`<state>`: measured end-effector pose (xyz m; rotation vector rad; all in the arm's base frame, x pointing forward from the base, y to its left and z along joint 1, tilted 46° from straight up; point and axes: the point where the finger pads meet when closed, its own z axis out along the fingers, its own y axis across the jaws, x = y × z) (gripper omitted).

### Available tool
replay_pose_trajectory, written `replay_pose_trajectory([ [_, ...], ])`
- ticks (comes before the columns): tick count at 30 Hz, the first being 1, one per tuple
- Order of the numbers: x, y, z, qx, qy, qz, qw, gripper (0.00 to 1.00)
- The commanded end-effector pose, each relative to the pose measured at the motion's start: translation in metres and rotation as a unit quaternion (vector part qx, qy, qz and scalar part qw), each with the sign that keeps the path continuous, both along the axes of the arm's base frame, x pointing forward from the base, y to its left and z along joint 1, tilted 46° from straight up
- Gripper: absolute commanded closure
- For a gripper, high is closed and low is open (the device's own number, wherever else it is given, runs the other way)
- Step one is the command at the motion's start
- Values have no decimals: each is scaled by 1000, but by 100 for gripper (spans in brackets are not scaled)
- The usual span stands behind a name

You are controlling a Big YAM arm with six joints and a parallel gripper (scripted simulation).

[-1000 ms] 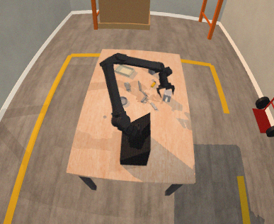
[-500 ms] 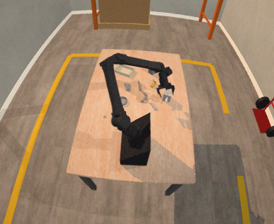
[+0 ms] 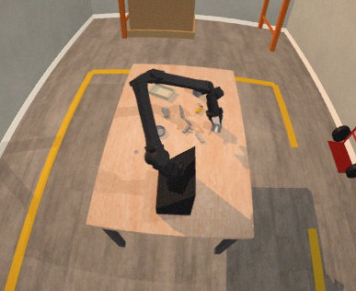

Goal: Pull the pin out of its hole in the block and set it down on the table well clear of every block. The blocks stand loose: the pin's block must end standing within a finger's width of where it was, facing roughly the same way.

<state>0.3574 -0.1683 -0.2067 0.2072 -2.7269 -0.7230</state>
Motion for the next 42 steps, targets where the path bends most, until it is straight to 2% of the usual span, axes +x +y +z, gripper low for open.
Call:
replay_pose_trajectory([
  [1, 2, -4, 2, -2, -4, -2, 1000, 56],
  [36, 2, -4, 2, -2, -4, -4, 1000, 56],
  [42, 5, -6, 2, 25, -16, -62, 998, 56],
])
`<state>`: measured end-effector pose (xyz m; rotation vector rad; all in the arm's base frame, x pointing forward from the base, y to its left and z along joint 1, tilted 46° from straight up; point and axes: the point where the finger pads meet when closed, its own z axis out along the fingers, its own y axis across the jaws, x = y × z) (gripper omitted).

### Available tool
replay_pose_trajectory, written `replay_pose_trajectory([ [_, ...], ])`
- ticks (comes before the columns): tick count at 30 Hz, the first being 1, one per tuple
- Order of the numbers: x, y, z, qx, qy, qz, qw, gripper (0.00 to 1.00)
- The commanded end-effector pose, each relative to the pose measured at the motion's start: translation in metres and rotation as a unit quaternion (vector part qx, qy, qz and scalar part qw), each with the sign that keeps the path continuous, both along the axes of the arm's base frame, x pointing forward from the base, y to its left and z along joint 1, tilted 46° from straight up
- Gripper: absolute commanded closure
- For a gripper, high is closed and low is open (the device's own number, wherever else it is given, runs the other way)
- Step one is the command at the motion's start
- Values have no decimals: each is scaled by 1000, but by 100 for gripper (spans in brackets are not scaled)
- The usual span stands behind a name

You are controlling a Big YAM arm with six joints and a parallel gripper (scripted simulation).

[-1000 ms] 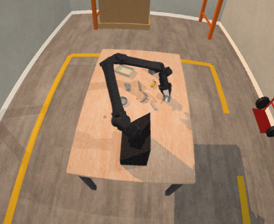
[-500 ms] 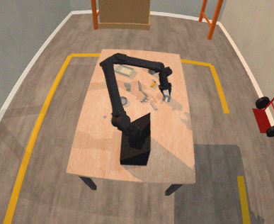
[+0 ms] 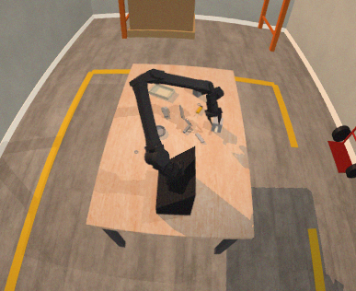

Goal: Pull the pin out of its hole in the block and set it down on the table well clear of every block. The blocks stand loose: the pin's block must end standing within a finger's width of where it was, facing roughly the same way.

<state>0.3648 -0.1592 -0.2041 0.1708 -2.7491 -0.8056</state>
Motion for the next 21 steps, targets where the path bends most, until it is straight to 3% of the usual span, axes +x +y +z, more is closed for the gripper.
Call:
replay_pose_trajectory([
  [1, -2, -16, -1, 10, -4, -59, 998, 56],
  [3, -2, -16, -1, 10, -4, -59, 998, 56],
  [12, 8, -31, 6, 90, -34, -214, 972, 56],
  [21, 9, -34, 7, 100, -38, -231, 967, 56],
])
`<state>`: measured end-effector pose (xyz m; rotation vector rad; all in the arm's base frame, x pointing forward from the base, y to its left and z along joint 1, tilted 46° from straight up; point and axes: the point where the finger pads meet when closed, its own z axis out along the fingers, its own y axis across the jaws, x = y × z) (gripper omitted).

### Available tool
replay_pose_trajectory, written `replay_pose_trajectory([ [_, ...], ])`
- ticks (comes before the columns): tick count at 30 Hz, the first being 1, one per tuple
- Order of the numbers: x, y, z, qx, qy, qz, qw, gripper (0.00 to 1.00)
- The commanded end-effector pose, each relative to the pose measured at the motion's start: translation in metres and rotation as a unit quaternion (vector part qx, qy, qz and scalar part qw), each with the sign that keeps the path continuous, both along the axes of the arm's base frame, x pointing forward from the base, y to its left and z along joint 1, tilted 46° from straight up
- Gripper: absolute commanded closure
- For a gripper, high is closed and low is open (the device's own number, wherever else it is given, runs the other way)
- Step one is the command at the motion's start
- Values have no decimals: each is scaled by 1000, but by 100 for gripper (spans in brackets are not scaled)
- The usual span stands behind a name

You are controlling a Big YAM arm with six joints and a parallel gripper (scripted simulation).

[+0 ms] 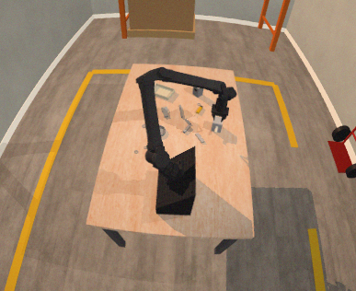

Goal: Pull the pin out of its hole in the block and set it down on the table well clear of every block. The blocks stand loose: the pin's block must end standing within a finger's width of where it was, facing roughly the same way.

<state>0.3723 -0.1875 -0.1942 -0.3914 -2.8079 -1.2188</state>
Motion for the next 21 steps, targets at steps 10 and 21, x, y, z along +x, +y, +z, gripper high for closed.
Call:
replay_pose_trajectory([
  [10, 1, -6, -8, -1, 6, -19, 1000, 56],
  [21, 0, -7, -12, 0, 10, -23, 1000, 56],
])
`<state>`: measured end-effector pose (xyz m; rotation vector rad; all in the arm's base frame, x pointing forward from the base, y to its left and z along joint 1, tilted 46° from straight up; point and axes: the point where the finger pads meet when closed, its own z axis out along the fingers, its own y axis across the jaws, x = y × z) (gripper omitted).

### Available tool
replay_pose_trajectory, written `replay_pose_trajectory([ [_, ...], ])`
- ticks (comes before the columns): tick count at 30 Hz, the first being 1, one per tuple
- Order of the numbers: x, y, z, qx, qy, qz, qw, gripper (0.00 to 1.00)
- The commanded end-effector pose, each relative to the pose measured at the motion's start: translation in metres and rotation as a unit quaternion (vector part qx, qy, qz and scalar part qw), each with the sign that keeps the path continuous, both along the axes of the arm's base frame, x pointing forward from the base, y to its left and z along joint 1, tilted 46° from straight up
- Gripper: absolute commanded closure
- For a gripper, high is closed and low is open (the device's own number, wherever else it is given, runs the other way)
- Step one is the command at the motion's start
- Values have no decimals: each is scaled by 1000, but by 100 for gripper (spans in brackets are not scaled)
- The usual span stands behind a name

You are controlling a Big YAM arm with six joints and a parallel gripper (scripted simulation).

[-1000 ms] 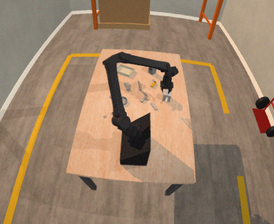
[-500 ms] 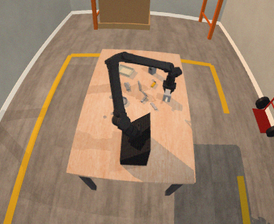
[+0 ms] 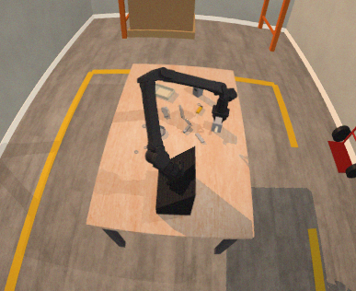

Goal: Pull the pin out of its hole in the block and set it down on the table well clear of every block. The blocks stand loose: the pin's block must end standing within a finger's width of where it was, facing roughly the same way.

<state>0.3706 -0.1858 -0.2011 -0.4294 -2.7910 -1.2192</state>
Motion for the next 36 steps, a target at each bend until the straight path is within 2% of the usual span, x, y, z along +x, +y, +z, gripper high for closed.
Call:
replay_pose_trajectory([
  [1, 2, -9, -5, -3, 0, -14, 1000, 56],
  [36, 10, -24, 7, -14, -21, -10, 1000, 56],
])
